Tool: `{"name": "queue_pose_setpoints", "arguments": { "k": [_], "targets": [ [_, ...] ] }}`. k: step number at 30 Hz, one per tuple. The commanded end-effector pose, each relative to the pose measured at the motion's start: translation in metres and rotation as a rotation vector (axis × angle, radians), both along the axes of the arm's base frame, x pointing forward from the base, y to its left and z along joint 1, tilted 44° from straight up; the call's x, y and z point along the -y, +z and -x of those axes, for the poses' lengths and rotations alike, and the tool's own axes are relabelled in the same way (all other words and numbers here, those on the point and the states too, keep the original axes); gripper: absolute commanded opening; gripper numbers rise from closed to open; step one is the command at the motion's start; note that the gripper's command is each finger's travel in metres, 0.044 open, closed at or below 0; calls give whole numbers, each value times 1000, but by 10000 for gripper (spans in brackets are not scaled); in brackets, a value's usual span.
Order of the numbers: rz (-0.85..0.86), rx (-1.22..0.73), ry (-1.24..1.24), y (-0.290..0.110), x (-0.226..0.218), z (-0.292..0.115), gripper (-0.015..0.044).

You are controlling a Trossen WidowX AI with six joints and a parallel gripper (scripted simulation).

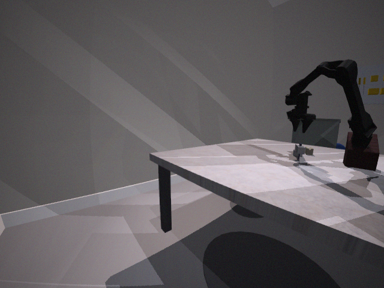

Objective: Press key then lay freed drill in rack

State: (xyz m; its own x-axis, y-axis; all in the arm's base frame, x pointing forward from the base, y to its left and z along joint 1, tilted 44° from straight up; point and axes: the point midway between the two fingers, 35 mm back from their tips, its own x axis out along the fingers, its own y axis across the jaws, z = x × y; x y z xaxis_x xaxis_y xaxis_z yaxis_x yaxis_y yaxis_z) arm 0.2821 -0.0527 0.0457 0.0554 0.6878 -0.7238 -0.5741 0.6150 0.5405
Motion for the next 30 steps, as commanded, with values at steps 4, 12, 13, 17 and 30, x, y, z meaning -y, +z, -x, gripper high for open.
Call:
{"name": "queue_pose_setpoints", "arguments": {
  "k": [4,12,13,17,30],
  "targets": [
    [48,482,527,-85,22,-12,440],
    [62,754,814,-132,28,-11,440],
    [63,763,822,-133,28,-10,440],
    [63,763,822,-133,28,-10,440],
    [63,763,822,-133,28,-10,440]
  ]
}}
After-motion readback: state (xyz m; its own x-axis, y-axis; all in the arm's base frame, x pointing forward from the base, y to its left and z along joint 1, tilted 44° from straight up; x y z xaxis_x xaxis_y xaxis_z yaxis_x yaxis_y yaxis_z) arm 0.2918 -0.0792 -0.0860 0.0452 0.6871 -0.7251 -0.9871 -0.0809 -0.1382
